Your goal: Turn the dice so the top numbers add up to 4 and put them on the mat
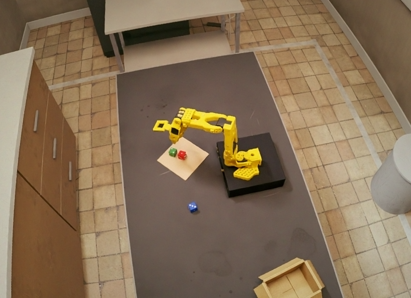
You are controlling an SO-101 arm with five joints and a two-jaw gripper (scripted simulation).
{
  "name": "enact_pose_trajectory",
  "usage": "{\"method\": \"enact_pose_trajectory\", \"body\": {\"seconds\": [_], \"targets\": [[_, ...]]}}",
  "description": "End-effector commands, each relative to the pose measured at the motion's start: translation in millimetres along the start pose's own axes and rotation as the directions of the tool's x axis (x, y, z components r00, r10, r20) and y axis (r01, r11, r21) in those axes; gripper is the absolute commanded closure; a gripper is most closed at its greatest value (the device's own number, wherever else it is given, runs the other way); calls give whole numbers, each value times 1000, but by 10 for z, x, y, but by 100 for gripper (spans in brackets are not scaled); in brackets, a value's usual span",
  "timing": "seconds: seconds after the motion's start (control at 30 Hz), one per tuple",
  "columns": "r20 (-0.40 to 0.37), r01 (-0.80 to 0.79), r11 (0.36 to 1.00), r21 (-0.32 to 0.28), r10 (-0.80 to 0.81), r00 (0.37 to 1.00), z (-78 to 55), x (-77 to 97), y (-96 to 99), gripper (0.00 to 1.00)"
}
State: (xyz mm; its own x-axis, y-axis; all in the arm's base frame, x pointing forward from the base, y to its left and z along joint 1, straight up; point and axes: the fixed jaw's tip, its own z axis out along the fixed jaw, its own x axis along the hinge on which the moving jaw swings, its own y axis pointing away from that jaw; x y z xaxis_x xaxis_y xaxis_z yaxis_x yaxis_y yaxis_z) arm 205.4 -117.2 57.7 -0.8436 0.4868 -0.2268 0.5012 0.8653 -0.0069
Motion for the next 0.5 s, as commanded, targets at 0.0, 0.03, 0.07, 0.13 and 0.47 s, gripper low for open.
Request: {"method": "enact_pose_trajectory", "body": {"seconds": [0.0,0.03,0.07,0.13,0.47], "targets": [[100,-11,1000,3,10,995,-200,-105,-17,68],[130,-11,1000,3,10,992,-259,-130,-18,68],[157,-11,1000,4,10,988,-315,-151,-18,68],[206,-11,1000,5,10,979,-415,-186,-19,68],[285,-11,1000,7,9,959,-585,-232,-21,69]]}}
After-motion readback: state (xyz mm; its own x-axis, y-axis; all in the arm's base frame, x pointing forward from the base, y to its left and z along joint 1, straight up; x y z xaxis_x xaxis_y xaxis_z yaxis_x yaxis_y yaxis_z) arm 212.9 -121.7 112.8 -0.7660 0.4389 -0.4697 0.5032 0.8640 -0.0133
